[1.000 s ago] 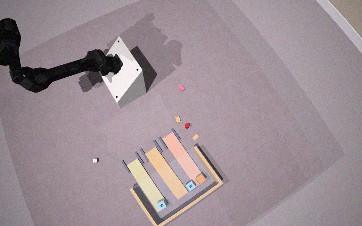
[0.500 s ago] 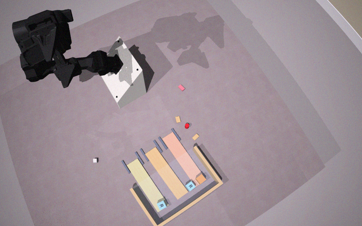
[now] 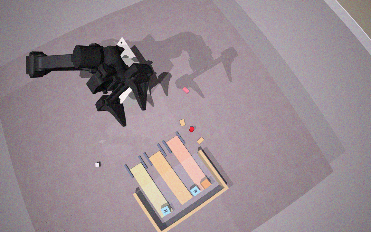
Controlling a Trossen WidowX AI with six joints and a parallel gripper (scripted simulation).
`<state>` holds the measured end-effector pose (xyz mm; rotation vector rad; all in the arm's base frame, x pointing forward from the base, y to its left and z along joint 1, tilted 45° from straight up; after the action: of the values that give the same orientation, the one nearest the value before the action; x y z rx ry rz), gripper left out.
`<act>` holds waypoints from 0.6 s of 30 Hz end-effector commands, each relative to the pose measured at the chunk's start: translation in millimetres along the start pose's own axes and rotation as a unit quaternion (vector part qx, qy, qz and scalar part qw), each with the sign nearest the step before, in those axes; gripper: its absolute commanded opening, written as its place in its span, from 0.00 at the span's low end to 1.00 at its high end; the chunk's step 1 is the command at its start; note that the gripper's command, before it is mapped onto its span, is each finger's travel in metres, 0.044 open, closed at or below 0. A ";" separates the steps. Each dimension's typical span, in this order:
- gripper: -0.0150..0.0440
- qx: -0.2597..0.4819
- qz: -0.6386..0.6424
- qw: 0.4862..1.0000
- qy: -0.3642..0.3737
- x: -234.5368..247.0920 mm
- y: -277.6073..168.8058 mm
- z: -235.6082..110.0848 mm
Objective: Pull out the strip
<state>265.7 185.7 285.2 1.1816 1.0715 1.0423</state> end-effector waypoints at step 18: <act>0.93 0.261 -0.375 0.887 -0.063 -119.0 -193.7 7.7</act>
<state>263.0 51.6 106.7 1.0746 1.5591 0.0794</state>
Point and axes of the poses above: the point midway between the two fingers, 35 mm back from their tips, its own z axis out along the fingers, its own x axis across the jaws, y = z × x, the point moved 7 cm from there along -z, back along the fingers, and after that the axes turned 6 degrees about -z, right-handed, at the moved point
